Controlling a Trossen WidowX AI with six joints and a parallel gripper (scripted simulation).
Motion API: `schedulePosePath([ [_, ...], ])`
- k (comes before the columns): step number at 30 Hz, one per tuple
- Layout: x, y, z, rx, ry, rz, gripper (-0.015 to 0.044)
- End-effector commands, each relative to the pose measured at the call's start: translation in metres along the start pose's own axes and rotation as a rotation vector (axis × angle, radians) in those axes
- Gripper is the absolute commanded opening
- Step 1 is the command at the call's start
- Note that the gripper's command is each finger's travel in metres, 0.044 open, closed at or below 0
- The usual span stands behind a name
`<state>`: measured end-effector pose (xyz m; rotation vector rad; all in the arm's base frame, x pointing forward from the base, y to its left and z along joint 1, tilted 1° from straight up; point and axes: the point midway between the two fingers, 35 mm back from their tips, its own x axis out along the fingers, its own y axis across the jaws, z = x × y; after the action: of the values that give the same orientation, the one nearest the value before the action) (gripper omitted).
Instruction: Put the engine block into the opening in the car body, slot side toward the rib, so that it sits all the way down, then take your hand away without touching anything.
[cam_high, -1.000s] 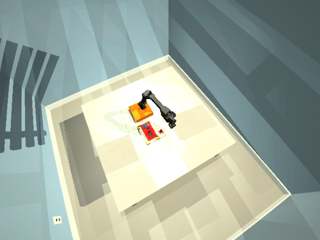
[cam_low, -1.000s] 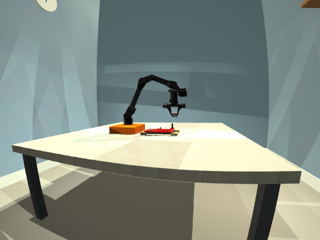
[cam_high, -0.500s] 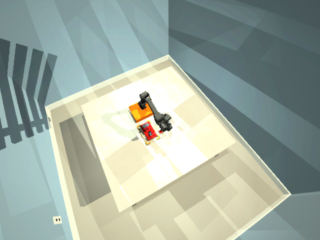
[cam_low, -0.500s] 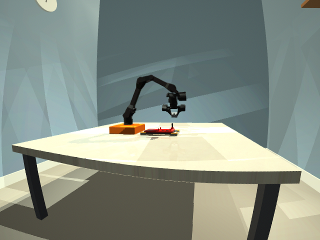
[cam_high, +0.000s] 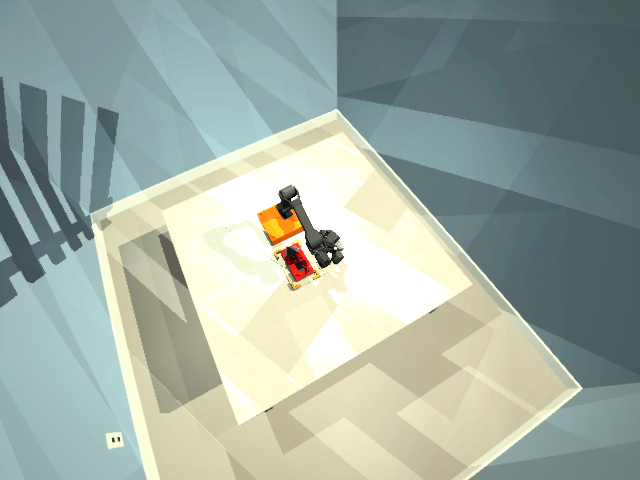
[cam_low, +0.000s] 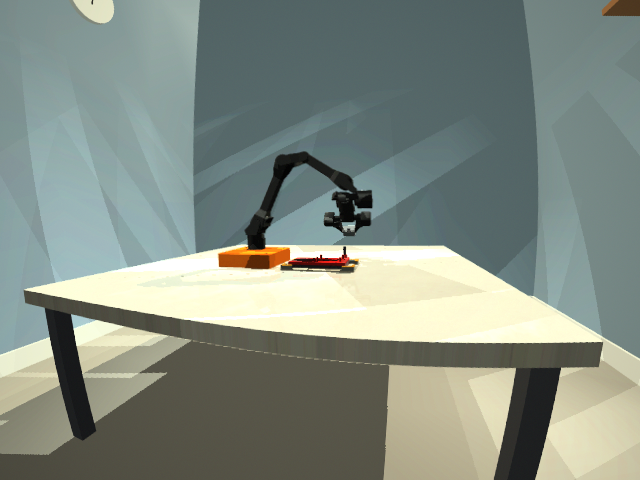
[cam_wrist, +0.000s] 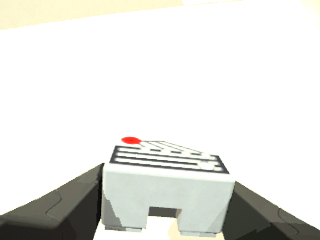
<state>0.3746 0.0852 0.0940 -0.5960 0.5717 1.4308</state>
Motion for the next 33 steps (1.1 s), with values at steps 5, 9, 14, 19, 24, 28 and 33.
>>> schedulePosePath([
  [5, 0.013, 0.001, -0.015, -0.002, -0.042, 0.000, 0.0000],
  [9, 0.020, 0.001, -0.022, -0.002, -0.042, 0.000, 0.0000],
  [14, 0.026, 0.001, -0.030, -0.002, -0.042, 0.000, 0.0000],
  [19, 0.035, 0.001, -0.039, -0.002, -0.042, 0.000, 0.0000],
  [24, 0.041, 0.001, -0.046, -0.002, -0.042, 0.000, 0.0000],
  [28, 0.048, 0.001, -0.054, -0.002, -0.042, 0.000, 0.0000],
  [33, 0.055, 0.001, -0.061, -0.002, -0.042, 0.000, 0.0000],
])
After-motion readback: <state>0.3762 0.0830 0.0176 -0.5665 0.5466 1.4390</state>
